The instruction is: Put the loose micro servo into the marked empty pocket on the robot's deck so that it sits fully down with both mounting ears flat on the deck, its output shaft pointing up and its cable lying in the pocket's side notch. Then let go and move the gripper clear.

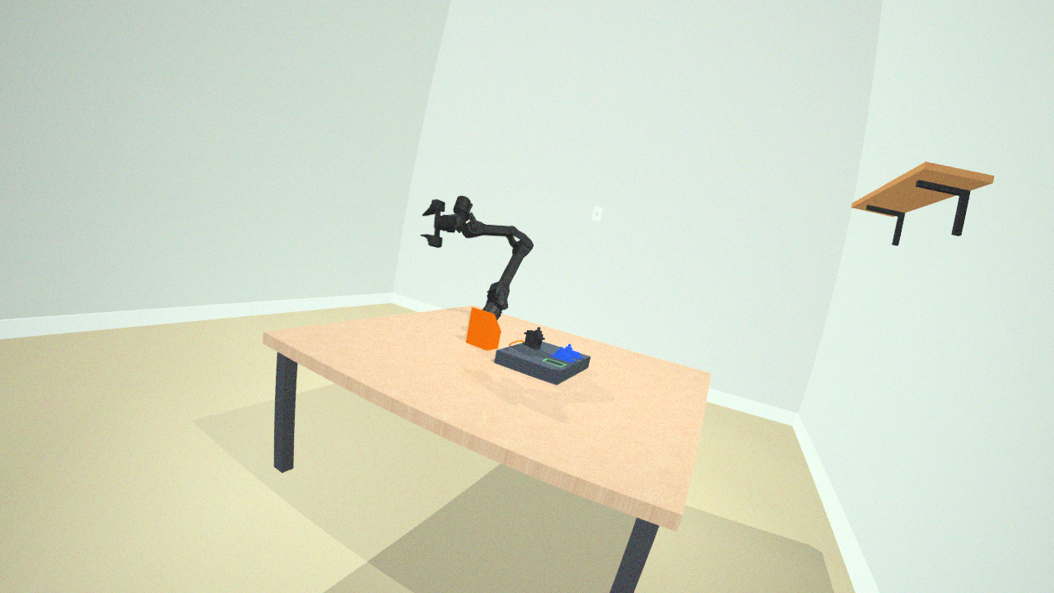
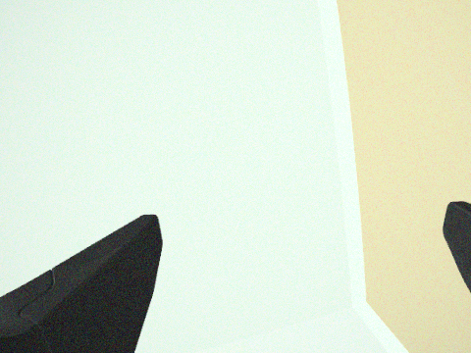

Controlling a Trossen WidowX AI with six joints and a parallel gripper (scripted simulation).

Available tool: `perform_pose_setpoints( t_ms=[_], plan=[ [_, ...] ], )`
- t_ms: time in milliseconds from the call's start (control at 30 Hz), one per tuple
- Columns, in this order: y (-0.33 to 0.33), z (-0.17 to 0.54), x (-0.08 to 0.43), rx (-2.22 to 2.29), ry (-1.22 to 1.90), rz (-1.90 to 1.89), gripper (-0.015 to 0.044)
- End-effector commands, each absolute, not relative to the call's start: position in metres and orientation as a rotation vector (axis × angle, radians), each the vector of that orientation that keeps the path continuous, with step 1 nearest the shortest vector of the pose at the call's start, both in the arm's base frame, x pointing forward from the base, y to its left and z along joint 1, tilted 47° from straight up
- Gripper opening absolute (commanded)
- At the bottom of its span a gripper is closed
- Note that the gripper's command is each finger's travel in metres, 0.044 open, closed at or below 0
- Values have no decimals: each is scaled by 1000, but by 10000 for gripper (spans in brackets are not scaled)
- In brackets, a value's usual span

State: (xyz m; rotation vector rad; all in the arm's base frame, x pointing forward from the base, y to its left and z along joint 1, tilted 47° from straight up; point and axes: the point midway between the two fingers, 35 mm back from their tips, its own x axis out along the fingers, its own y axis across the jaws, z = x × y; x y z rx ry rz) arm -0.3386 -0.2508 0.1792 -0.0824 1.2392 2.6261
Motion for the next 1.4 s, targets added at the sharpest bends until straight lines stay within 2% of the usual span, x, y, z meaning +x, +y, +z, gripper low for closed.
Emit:
perform_pose_setpoints(
  t_ms=[0, 33, 733, 1367],
  plan=[
    [-252, 179, -338, -87, 1235, 2631, 426],
    [-253, 178, -337, -97, 1228, 2640, 440],
    [-331, 138, -261, -640, 670, 3118, 440],
    [-373, 93, -158, -1168, -122, 3433, 440]
  ],
)
